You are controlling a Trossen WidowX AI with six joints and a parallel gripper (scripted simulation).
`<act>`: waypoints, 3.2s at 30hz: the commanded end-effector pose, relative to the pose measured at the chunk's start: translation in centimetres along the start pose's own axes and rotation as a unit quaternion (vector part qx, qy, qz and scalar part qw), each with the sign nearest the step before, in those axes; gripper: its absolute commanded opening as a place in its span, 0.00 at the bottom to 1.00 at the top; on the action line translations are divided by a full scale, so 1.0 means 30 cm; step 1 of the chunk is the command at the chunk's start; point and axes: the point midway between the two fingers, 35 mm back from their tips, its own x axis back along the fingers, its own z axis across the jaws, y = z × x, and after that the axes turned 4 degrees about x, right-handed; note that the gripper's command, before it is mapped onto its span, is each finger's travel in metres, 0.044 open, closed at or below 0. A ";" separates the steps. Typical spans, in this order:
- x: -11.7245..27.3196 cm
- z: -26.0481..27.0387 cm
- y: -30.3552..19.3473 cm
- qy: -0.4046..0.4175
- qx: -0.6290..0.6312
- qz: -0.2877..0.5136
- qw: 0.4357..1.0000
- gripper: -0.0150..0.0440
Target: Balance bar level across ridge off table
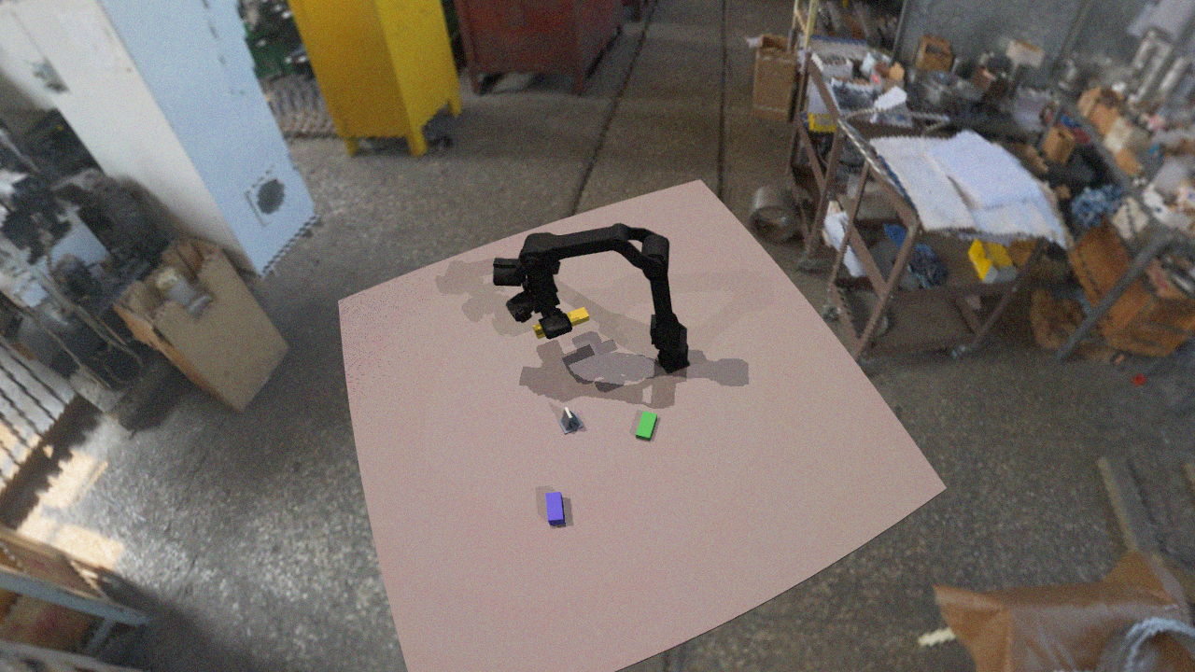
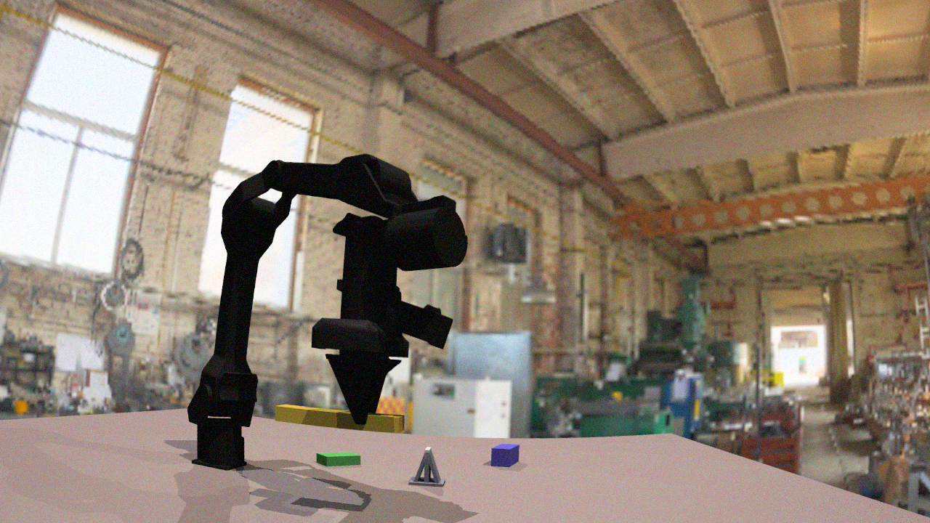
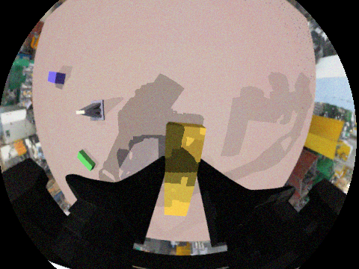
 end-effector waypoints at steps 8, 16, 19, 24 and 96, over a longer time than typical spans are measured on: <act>0.005 0.095 0.082 0.000 0.000 0.000 1.000 0.25; 0.007 0.177 0.137 0.001 0.001 -0.001 1.000 0.25; 0.007 0.209 0.156 0.002 0.002 -0.001 1.000 0.25; 0.008 0.265 0.184 0.002 0.003 -0.002 1.000 0.25; -0.127 0.689 0.286 0.008 0.008 -0.003 1.000 0.25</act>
